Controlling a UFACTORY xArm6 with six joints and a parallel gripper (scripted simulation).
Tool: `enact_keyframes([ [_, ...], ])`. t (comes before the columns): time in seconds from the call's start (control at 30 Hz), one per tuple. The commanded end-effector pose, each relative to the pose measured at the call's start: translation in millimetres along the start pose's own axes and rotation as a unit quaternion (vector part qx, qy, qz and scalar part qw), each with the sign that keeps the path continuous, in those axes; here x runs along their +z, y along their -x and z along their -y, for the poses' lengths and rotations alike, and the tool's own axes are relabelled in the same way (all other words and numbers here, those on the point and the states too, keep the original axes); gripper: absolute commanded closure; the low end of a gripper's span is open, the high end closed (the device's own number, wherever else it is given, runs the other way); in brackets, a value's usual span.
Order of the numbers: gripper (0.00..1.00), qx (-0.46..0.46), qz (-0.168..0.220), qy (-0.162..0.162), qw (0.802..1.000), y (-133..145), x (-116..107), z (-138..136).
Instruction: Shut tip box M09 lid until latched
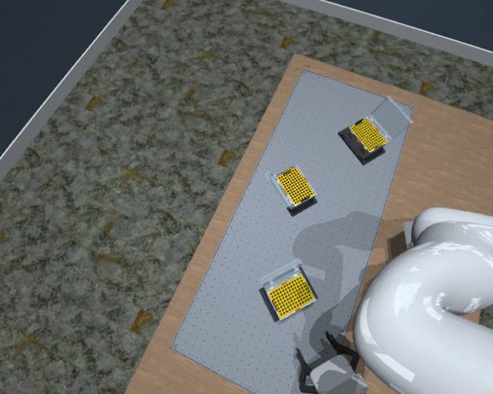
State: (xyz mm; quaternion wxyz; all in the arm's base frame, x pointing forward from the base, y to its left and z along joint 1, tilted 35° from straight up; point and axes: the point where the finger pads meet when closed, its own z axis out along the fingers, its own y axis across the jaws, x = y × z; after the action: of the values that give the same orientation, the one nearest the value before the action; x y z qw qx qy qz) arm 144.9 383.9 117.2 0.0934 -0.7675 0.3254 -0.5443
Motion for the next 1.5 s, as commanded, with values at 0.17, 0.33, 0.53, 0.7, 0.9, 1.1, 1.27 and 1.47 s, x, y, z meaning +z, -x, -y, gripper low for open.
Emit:
enact_keyframes([
  [0.17,0.0,0.001,0.0,-0.001,1.0,29.6,28.8,1.0],
  [0.33,0.0,0.001,0.0,-0.001,1.0,33.1,32.4,1.0],
  [0.53,0.0,0.001,0.0,-0.001,1.0,33.1,32.3,1.0],
  [0.7,0.0,0.001,0.0,-0.001,1.0,33.1,32.3,1.0],
  [0.9,0.0,0.001,0.0,-0.001,1.0,33.1,32.4,1.0],
  [1.1,0.0,0.001,0.0,-0.001,1.0,33.1,32.3,1.0],
  [1.27,0.0,0.001,0.0,-0.001,1.0,33.1,32.3,1.0],
  [1.47,0.0,0.001,0.0,-0.001,1.0,33.1,32.3,1.0],
])
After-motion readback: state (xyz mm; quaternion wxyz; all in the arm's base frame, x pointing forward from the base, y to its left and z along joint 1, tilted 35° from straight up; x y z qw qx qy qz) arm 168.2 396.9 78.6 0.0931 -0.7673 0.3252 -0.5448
